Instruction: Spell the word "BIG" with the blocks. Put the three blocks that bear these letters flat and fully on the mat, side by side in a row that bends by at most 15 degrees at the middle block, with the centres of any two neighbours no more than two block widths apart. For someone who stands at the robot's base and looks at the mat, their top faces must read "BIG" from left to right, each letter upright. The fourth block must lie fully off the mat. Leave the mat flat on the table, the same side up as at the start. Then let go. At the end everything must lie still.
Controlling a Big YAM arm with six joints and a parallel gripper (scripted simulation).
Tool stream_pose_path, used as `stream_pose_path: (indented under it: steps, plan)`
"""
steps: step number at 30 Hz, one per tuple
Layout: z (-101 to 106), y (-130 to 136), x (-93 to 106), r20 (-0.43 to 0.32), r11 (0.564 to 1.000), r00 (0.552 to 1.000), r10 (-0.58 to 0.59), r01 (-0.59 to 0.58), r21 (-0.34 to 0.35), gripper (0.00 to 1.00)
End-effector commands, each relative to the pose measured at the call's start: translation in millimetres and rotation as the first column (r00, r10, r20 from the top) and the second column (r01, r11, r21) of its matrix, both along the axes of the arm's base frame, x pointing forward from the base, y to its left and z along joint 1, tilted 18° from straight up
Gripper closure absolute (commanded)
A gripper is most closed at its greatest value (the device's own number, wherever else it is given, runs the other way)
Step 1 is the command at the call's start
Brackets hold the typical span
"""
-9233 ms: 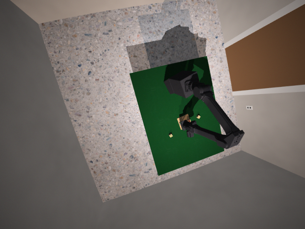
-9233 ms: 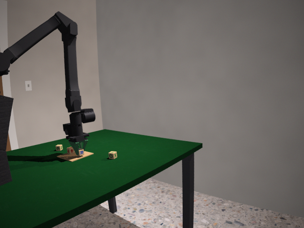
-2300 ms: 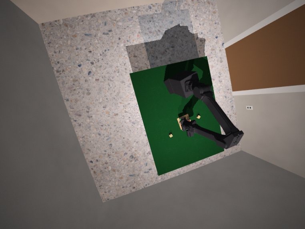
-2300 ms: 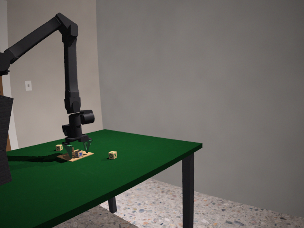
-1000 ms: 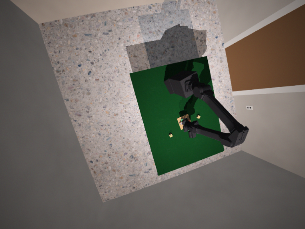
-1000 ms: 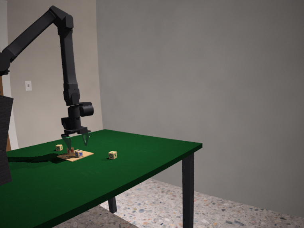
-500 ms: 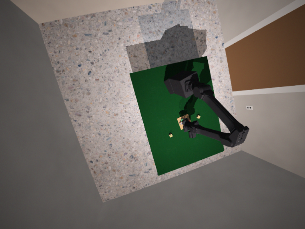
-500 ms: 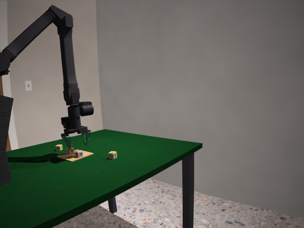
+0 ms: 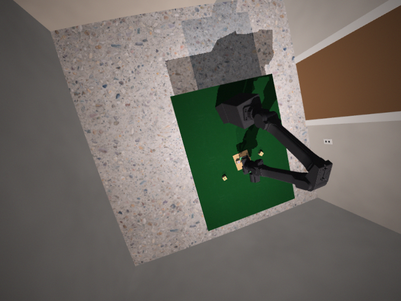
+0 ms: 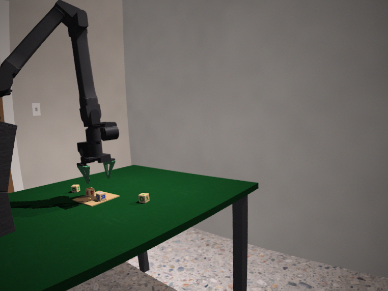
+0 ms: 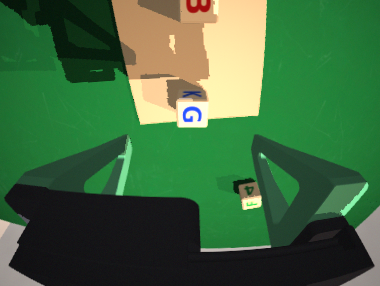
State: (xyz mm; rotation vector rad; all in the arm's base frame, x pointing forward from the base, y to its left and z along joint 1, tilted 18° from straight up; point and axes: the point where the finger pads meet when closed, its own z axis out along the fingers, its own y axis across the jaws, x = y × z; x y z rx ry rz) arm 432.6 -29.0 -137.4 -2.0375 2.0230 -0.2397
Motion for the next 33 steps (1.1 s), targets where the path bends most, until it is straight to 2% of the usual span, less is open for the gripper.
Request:
stream_pose_path:
  steps: [1, 9, 12, 13, 24, 27, 30, 31, 32, 33]
  plan:
    - [12.8, -4.1, 0.4, 0.012, 1.000, 1.000, -0.001, 0.000, 0.003, 0.03]
    - [23.4, -4.4, -3.1, 0.012, 1.000, 1.000, -0.002, 0.002, 0.003, 0.03]
    - [19.2, -3.6, -2.8, 0.009, 1.000, 1.000, 0.000, 0.000, 0.004, 0.03]
    - [18.7, -3.6, -2.9, 0.008, 1.000, 1.000, 0.000, 0.000, 0.004, 0.00]
    - [18.7, -1.8, -2.6, 0.008, 1.000, 1.000, 0.004, -0.004, 0.003, 0.00]
    - [17.9, 19.4, 5.1, 0.005, 0.998, 0.998, 0.068, -0.068, -0.017, 0.00]
    - [14.3, 67.1, 8.5, -0.009, 0.978, 0.980, 0.199, -0.199, -0.057, 0.00]
    - [14.3, 67.1, 8.5, -0.009, 0.978, 0.980, 0.199, -0.199, -0.057, 0.00]
    - [15.1, 88.6, 9.7, -0.009, 0.964, 0.967, 0.256, -0.256, -0.076, 0.00]
    - [15.1, 88.6, 9.7, -0.009, 0.964, 0.967, 0.256, -0.256, -0.076, 0.00]
